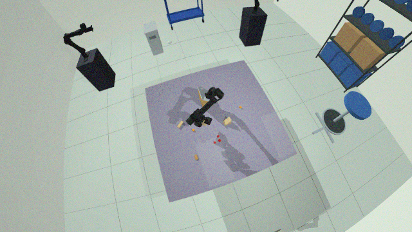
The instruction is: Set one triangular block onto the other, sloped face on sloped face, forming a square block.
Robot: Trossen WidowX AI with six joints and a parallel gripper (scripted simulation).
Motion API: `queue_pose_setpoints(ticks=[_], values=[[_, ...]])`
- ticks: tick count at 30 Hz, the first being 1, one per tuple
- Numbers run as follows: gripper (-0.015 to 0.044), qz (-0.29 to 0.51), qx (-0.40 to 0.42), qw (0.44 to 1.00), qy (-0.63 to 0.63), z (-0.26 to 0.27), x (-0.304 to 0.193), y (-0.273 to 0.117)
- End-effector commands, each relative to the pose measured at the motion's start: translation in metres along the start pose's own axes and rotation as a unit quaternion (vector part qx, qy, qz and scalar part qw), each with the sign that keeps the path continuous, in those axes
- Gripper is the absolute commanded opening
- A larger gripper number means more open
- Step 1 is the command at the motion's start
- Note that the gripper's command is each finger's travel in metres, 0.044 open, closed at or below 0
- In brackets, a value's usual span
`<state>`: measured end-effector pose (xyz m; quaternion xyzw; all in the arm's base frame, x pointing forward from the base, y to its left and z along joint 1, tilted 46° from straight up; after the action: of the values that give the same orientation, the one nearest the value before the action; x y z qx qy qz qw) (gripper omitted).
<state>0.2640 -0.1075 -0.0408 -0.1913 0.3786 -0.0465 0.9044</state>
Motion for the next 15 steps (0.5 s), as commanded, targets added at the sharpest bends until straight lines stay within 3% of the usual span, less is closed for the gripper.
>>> queue_pose_setpoints(ticks=[1,15], values=[[0.0,0.002,-0.003,0.998,-0.06,-0.0002,-0.0002,-0.0003],[0.0,0.005,-0.003,0.955,-0.297,0.0004,-0.0002,-0.0003]])
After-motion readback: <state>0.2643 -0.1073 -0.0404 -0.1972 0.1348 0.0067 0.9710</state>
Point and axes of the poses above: the point midway between the two fingers, 35 mm back from their tips, its own y axis out along the fingers, its own z axis across the jaws, x = y × z, the point moved 3 cm from there along -y, back along the fingers, and after that the axes turned 1 degree about y, right-handed, at the moved point
